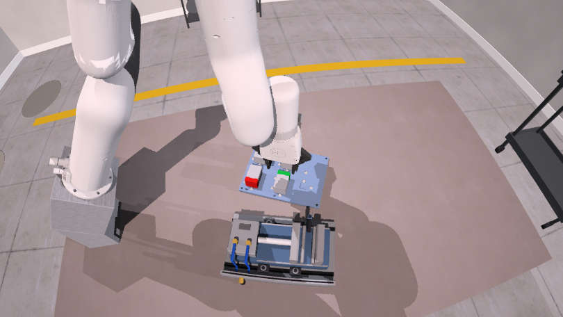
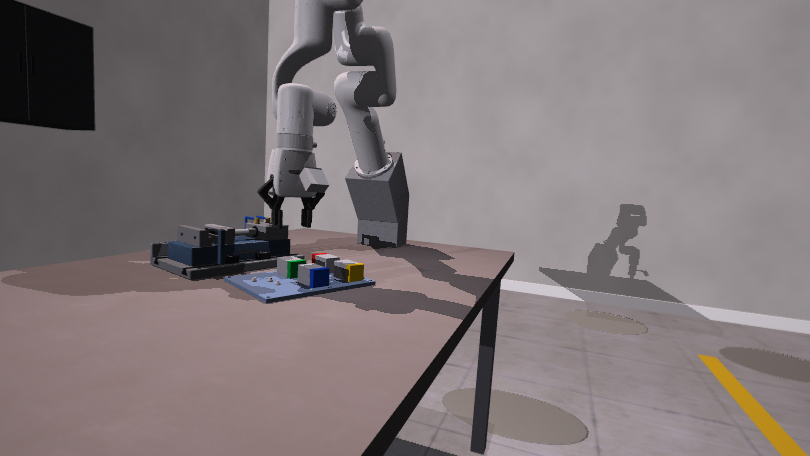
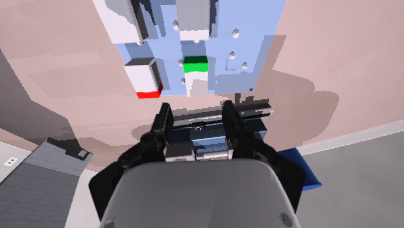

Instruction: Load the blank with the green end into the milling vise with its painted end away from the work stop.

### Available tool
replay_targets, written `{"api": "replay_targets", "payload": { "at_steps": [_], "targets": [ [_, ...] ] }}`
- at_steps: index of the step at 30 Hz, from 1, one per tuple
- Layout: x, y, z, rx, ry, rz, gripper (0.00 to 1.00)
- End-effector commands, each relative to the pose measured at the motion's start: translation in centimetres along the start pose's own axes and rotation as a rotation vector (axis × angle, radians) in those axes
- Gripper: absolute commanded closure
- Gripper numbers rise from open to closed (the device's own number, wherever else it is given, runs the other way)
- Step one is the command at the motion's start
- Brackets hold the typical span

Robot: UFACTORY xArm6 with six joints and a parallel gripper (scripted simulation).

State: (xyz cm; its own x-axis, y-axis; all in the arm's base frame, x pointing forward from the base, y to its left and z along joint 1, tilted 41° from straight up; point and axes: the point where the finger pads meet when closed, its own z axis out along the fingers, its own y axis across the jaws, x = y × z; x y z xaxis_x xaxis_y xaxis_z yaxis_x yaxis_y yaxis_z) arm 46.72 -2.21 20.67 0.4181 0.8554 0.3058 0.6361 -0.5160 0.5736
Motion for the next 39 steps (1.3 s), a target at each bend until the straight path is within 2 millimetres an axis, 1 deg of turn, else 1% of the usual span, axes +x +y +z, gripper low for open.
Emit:
{"api": "replay_targets", "payload": {
  "at_steps": [1,27,37,39],
  "targets": [
    [0.1,0.1,-0.2,-0.003,0.001,0.000,0.29],
    [0.1,0.0,-0.3,-0.003,0.001,0.000,0.29],
    [0.1,0.0,2.7,-0.003,0.001,0.000,0.29],
    [0.1,0.0,2.7,-0.003,0.001,0.000,0.29]
  ]
}}
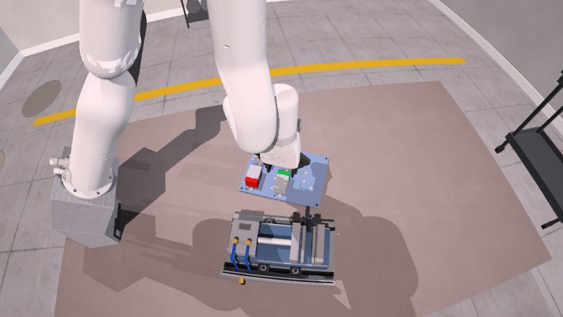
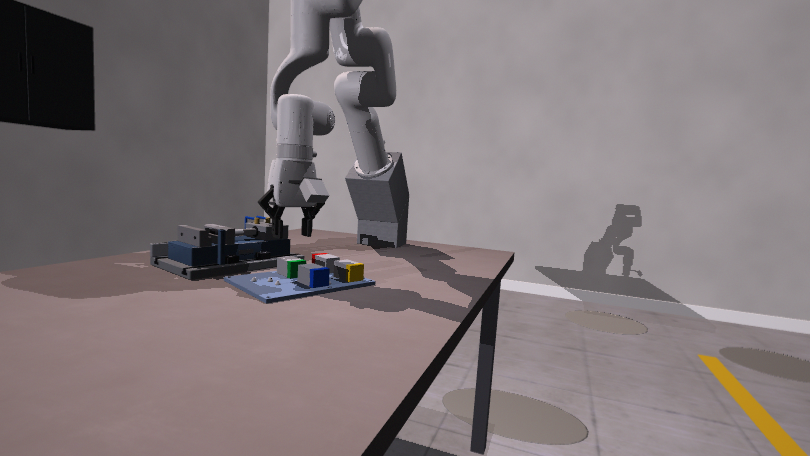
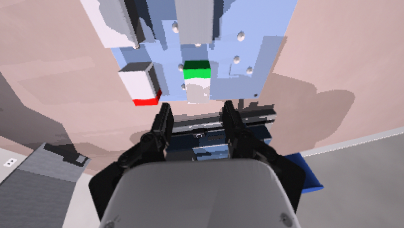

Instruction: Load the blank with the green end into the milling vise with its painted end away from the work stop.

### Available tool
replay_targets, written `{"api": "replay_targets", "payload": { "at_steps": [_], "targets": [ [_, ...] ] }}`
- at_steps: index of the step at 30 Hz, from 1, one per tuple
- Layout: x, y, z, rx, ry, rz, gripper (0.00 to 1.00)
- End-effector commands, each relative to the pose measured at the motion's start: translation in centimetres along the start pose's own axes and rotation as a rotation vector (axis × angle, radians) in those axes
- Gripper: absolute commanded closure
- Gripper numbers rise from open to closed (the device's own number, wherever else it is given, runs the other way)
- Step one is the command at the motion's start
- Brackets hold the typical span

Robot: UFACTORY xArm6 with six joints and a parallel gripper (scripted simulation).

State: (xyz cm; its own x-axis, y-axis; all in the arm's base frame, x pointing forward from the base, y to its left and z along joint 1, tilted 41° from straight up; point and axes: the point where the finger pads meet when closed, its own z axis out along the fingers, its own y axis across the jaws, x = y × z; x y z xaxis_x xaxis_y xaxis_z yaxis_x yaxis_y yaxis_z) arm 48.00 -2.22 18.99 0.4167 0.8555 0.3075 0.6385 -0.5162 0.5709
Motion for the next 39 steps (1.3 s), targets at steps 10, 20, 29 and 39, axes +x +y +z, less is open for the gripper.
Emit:
{"api": "replay_targets", "payload": {
  "at_steps": [10,20,29,39],
  "targets": [
    [0.1,0.2,2.7,-0.005,0.001,0.000,0.29],
    [0.1,0.2,5.0,-0.006,-0.001,0.000,0.29],
    [0.1,0.2,5.5,-0.002,0.003,0.000,0.29],
    [0.1,0.2,5.8,-0.006,-0.001,0.000,0.29]
  ]
}}
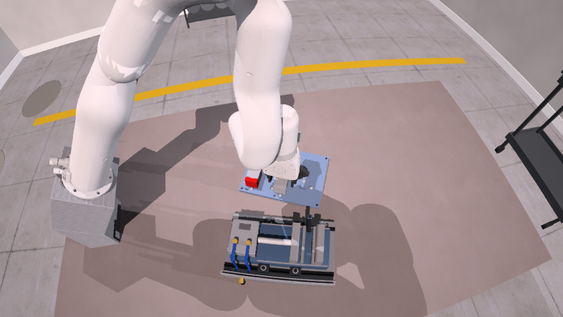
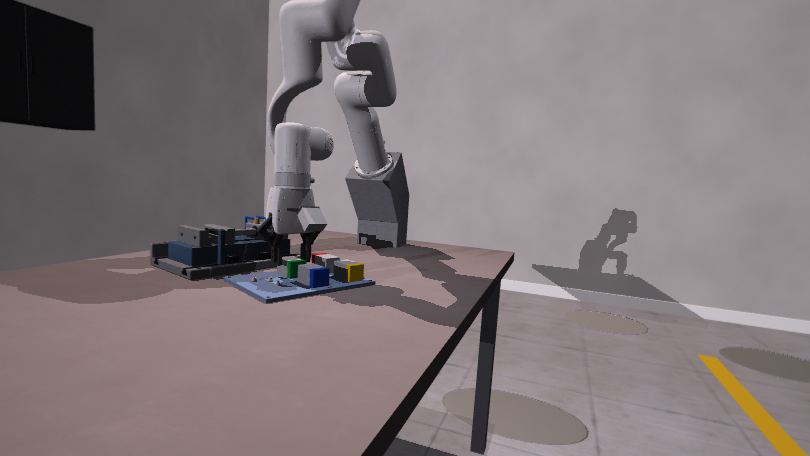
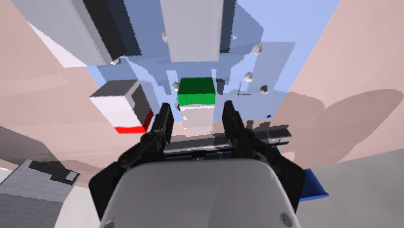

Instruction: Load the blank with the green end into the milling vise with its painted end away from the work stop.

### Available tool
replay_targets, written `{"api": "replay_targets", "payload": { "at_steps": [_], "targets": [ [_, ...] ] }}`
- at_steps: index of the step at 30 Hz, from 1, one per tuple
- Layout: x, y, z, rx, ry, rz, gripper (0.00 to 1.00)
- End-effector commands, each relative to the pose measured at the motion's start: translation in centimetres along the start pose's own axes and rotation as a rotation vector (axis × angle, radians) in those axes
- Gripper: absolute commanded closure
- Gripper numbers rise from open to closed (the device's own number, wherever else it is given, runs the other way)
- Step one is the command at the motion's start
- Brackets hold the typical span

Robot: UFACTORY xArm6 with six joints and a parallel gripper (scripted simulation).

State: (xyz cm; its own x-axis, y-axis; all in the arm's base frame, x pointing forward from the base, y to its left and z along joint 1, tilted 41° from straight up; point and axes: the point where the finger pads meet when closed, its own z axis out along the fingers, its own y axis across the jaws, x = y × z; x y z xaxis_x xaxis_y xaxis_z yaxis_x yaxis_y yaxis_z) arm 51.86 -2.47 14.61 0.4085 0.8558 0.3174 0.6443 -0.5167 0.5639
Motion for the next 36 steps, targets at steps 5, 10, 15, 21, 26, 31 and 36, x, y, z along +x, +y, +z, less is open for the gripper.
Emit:
{"api": "replay_targets", "payload": {
  "at_steps": [5,10,15,21,26,31,36],
  "targets": [
    [0.07,0.08,-0.37,-0.009,-0.006,0.000,0.29],
    [0.08,0.06,-0.67,-0.015,-0.014,0.000,0.29],
    [0.08,0.06,-0.67,-0.015,-0.014,0.000,0.29],
    [0.07,0.07,-0.81,-0.010,-0.006,0.000,0.29],
    [0.08,0.06,-0.99,-0.014,-0.013,0.000,0.29],
    [0.08,0.05,-1.03,-0.015,-0.014,0.000,0.29],
    [0.07,0.06,-1.06,-0.010,-0.005,0.000,0.29]
  ]
}}
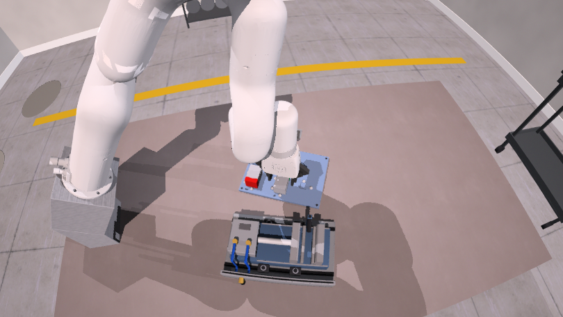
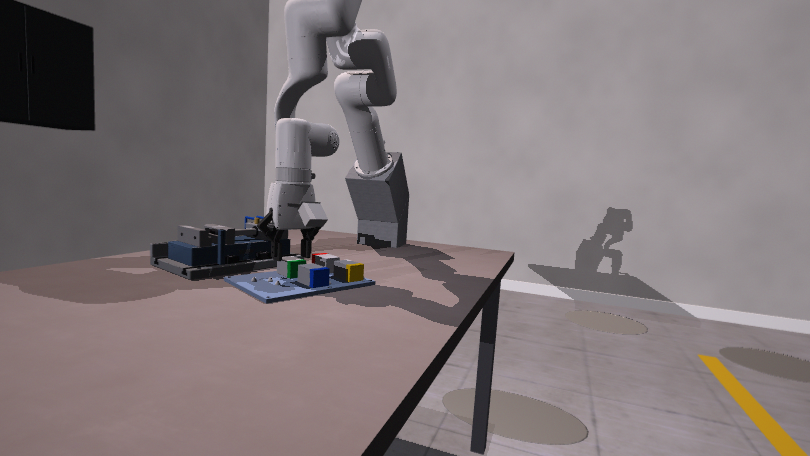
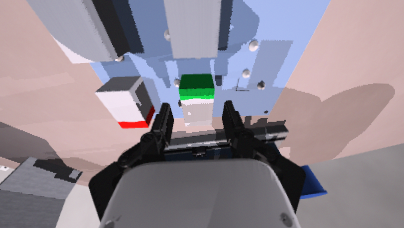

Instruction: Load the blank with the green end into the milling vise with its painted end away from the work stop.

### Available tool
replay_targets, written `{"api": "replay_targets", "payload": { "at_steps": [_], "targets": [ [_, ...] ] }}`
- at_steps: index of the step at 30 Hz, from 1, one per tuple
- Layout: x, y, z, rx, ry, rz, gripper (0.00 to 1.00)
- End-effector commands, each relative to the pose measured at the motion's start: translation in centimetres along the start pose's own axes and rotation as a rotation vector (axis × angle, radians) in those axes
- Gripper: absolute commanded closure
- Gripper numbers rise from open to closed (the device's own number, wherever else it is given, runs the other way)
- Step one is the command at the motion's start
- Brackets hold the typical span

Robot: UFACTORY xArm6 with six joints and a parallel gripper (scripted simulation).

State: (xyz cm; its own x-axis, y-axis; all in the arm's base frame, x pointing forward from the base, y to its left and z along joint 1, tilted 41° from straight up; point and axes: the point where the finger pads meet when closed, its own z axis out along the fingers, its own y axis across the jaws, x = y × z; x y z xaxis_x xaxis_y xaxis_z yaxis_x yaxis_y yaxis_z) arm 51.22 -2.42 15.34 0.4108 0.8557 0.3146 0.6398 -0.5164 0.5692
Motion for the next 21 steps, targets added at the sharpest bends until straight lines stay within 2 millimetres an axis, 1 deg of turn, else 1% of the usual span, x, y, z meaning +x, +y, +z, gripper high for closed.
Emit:
{"api": "replay_targets", "payload": {
  "at_steps": [1,15,21],
  "targets": [
    [0.06,0.09,-0.11,-0.004,-0.002,0.000,0.29],
    [0.07,0.09,-0.24,-0.008,-0.010,0.000,0.29],
    [0.05,0.09,0.07,-0.006,-0.006,0.000,0.29]
  ]
}}
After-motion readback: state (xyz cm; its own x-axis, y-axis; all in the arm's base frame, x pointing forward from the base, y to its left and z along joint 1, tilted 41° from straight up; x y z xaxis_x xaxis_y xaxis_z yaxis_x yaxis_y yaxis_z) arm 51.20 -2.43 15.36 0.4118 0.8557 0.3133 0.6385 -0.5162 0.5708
